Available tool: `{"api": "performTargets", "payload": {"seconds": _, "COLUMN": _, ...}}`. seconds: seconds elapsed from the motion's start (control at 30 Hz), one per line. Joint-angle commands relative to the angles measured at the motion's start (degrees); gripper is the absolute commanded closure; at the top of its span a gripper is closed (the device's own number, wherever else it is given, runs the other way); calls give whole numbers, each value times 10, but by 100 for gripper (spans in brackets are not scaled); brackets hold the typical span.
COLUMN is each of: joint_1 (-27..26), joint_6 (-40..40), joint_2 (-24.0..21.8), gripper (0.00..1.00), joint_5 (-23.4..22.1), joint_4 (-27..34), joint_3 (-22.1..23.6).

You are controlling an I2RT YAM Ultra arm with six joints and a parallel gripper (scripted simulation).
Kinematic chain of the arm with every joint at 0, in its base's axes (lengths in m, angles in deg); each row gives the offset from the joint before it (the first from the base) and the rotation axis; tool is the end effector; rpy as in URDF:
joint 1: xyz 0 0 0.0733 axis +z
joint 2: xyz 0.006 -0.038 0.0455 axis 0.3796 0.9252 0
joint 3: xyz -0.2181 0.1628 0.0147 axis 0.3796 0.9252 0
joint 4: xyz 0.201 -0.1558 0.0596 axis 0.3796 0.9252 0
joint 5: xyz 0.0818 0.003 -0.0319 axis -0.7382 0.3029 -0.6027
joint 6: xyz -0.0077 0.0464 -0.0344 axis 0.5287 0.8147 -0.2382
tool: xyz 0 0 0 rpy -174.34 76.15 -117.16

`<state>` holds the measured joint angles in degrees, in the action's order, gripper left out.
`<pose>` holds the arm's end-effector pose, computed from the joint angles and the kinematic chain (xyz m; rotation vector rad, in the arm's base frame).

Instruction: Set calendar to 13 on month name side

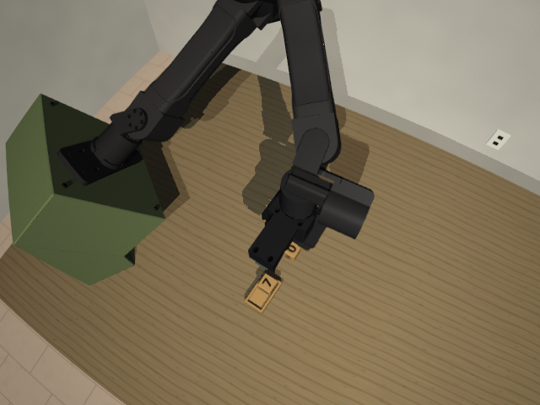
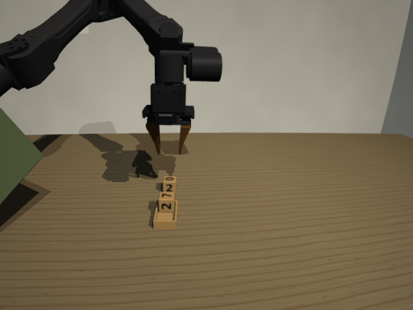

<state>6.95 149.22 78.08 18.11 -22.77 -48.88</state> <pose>0.2706 -0.0380 0.2306 -1.8858 -1.7137 -1.4378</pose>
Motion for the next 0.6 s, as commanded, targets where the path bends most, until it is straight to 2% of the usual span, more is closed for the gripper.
{"api": "performTargets", "payload": {"seconds": 0.0, "joint_1": -2, "joint_6": 0, "joint_2": -1, "gripper": 55, "joint_5": 5, "joint_4": -1, "joint_3": 0}}
{"api": "performTargets", "payload": {"seconds": 0.57, "joint_1": 12, "joint_6": 20, "joint_2": 3, "gripper": 55, "joint_5": 12, "joint_4": -30, "joint_3": 7}}
